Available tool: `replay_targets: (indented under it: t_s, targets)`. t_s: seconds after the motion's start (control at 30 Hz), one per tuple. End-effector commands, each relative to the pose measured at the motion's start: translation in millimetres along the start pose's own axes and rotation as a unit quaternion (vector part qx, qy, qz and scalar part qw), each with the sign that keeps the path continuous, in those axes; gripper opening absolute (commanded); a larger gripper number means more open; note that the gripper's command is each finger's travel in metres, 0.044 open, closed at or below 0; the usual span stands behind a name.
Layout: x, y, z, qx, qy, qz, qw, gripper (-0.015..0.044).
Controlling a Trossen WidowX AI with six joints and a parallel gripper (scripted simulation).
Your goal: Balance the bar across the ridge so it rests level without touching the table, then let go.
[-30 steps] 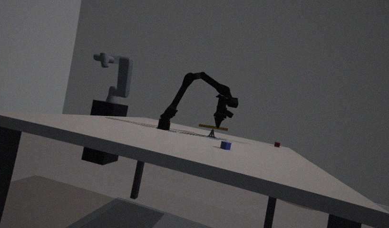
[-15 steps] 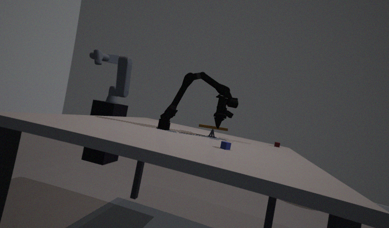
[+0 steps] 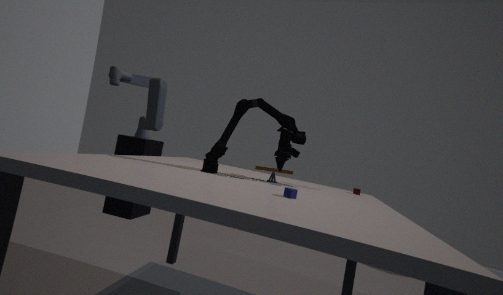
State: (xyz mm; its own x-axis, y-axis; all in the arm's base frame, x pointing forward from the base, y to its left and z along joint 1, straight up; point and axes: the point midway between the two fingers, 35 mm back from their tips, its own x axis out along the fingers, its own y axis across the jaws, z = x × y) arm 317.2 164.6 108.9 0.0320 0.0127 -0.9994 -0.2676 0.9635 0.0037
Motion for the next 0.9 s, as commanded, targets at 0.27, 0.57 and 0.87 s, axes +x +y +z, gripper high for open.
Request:
replay_targets:
  t_s: [0.27,0.57,0.87]
  targets:
    - [1.4,0.7,0.1,0.0,0.0,0.002,1.0,0.0]
    - [2.2,0.7,-0.1,0.0,0.0,0.002,1.0,0.0]
    - [2.9,0.7,-0.2,0.0,0.0,0.002,1.0,0.0]
